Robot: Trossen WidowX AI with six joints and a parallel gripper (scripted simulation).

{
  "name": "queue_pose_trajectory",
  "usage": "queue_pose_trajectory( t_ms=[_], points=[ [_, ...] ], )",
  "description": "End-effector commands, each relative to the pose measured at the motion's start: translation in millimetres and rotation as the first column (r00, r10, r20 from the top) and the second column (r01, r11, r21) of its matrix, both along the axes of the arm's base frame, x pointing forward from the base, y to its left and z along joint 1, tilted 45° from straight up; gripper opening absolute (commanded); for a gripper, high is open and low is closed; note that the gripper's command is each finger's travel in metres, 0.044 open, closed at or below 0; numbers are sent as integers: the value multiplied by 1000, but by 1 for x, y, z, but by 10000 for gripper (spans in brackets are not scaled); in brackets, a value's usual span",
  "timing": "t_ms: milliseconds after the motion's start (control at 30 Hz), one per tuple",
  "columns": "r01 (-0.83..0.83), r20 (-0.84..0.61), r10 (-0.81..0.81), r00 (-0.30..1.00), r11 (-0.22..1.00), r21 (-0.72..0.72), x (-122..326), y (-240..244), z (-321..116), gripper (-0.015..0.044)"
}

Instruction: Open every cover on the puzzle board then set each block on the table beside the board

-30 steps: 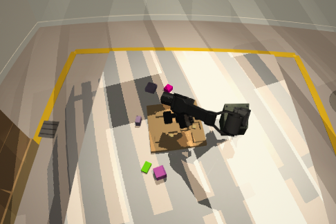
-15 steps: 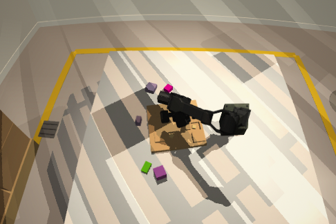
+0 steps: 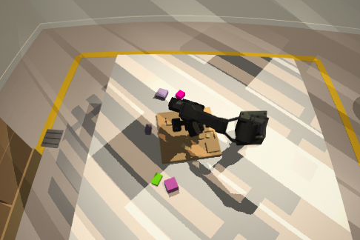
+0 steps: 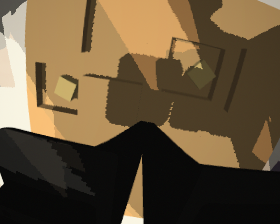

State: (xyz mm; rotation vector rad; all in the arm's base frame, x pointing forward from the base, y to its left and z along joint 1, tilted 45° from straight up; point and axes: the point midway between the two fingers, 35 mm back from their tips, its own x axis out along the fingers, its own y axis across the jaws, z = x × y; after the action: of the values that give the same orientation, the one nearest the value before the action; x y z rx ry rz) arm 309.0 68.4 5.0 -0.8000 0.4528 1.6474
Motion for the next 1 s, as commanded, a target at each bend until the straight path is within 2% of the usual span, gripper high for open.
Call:
queue_pose_trajectory(
  t_ms=[0, 967],
  points=[
    [1, -4, -1, 1000, 1000, 0, 0, 0, 0, 0],
    [1, -4, -1, 1000, 1000, 0, -1, 17, -18, 0]
  ],
)
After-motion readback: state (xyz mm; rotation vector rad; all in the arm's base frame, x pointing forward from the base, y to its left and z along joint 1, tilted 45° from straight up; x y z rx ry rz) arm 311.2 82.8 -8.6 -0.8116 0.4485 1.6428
